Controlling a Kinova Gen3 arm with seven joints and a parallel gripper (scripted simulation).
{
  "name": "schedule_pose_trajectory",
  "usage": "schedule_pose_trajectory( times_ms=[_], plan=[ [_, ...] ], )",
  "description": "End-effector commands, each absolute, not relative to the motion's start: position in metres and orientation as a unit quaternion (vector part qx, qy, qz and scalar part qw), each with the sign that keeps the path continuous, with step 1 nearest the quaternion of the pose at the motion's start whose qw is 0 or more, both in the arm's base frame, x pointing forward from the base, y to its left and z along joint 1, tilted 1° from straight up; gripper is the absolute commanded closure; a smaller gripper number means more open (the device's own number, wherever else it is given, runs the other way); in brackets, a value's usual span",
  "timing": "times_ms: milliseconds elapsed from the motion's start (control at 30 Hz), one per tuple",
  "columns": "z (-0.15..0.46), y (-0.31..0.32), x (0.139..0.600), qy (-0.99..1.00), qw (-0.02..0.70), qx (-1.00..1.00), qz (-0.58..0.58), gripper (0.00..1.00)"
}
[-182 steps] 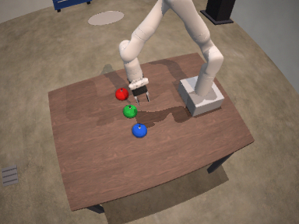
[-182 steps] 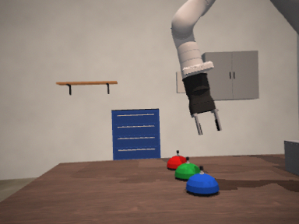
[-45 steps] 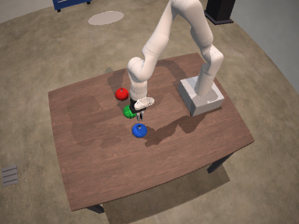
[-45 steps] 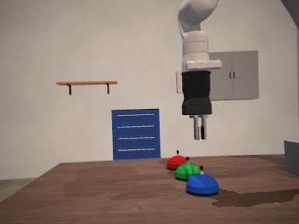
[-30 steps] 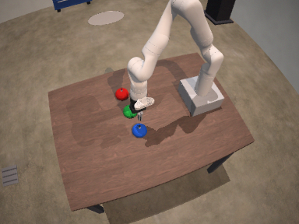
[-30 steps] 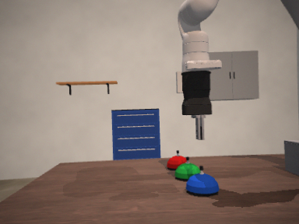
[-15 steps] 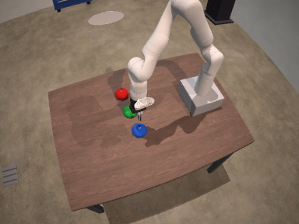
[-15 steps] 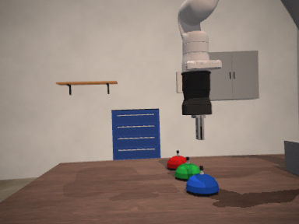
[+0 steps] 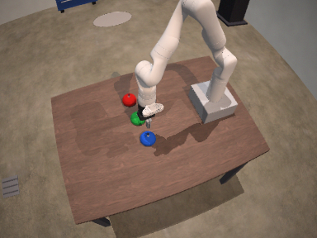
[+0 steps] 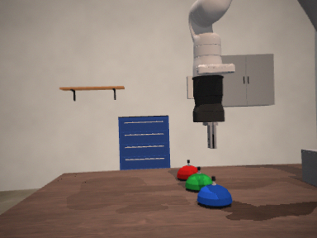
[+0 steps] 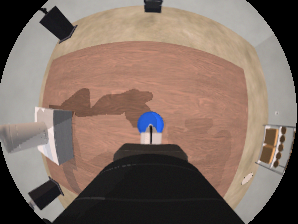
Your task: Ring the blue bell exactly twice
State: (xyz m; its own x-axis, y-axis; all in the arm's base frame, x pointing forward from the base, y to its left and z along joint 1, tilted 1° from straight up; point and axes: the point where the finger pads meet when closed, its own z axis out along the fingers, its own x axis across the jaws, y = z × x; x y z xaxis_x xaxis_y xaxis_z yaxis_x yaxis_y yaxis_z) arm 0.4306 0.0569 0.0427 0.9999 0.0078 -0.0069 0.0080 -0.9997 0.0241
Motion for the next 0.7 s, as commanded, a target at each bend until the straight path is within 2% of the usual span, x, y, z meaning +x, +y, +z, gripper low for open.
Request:
schedule_pose_trajectory(
  times_ms=[0,667],
  plan=[
    [0.0434,0.0570,0.4312,0.004,0.012,1.000,-0.002,0.83],
    [0.0407,0.0570,0.4312,0.003,0.010,1.000,-0.006,0.83]
  ],
)
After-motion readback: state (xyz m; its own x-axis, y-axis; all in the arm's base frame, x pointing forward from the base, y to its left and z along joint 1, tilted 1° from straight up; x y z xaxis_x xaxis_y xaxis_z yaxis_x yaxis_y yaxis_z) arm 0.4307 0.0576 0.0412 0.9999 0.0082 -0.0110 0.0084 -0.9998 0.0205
